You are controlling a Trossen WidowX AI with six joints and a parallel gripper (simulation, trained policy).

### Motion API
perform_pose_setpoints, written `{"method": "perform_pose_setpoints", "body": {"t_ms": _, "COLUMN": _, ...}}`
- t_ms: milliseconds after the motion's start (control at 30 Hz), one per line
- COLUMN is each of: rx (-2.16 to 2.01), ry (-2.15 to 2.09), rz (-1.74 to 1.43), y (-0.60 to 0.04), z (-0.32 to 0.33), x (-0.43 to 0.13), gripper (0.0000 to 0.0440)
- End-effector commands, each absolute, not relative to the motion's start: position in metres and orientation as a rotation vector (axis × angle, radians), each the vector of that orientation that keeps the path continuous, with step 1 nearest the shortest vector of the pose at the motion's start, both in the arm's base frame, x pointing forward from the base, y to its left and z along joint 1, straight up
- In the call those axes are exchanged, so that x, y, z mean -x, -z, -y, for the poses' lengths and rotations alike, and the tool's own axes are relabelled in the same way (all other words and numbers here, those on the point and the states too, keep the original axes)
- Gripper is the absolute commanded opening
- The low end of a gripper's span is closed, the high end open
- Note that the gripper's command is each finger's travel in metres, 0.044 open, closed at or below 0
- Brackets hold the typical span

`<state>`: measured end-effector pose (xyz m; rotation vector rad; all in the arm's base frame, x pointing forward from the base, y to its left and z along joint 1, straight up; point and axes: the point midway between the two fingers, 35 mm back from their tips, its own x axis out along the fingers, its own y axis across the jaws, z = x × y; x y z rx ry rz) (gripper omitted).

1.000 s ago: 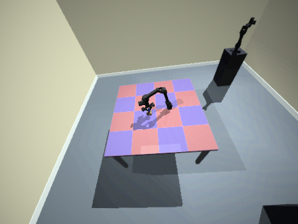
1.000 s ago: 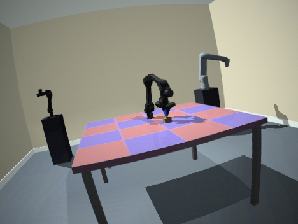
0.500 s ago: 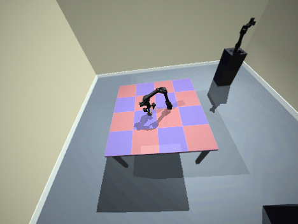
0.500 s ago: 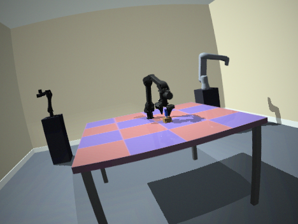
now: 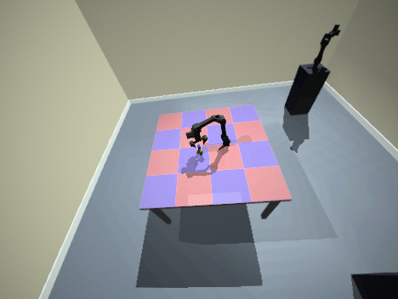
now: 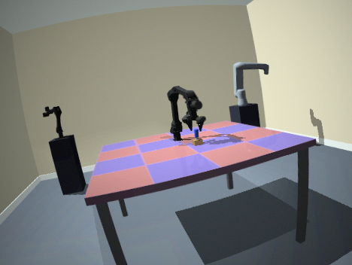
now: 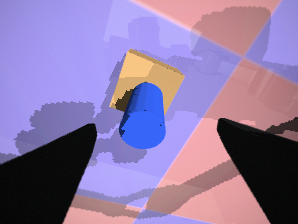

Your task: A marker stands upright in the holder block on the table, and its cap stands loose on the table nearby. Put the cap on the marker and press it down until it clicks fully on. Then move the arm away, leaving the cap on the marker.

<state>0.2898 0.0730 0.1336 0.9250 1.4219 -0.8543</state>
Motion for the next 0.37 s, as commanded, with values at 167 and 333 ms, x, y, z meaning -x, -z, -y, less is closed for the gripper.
{"method": "perform_pose_setpoints", "body": {"t_ms": 167, "rx": -0.943, "ry": 0.810, "rz": -1.400, "y": -0.152, "z": -0.073, "x": -0.289, "gripper": 0.0440}}
{"method": "perform_pose_setpoints", "body": {"t_ms": 333, "rx": -0.945, "ry": 0.788, "rz": -1.391, "y": -0.161, "z": -0.072, "x": -0.287, "gripper": 0.0420}}
